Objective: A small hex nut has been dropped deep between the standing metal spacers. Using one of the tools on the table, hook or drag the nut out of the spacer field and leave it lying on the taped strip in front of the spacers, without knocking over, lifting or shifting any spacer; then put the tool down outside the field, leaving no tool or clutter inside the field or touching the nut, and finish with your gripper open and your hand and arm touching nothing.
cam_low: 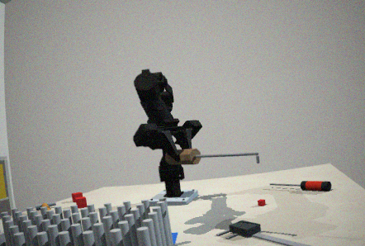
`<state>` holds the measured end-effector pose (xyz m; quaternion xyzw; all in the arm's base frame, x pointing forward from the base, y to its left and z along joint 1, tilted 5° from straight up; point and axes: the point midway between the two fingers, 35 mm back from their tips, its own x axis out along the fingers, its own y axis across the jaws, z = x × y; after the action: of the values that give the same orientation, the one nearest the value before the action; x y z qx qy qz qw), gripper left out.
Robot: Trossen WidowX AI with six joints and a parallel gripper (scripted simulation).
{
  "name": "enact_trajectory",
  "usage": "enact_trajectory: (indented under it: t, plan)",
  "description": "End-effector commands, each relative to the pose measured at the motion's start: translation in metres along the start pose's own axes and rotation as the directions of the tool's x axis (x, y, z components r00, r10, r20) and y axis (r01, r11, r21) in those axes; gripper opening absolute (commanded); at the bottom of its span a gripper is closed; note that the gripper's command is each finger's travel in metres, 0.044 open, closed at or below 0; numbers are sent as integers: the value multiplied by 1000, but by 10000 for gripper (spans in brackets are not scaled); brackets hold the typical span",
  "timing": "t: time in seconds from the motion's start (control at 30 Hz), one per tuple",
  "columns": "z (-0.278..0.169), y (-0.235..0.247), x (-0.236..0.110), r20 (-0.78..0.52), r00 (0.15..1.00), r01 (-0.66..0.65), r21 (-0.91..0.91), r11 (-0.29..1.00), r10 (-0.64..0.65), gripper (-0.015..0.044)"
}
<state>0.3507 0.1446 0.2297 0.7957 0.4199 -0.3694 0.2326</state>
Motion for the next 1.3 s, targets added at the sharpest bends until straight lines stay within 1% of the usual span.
enact_trajectory:
  t: [0.0, 0.3, 0.63, 1.27]
  plan:
    - [19, 16, -14, 2, 999, -34, 40, 999, 34, 0]
    - [54, 43, -38, 22, 993, -119, 93, 989, 117, 0]
    - [96, 65, -66, 46, 982, -190, 195, 962, 184, 0]
    - [176, 84, -120, 92, 952, -304, 409, 861, 292, 0]
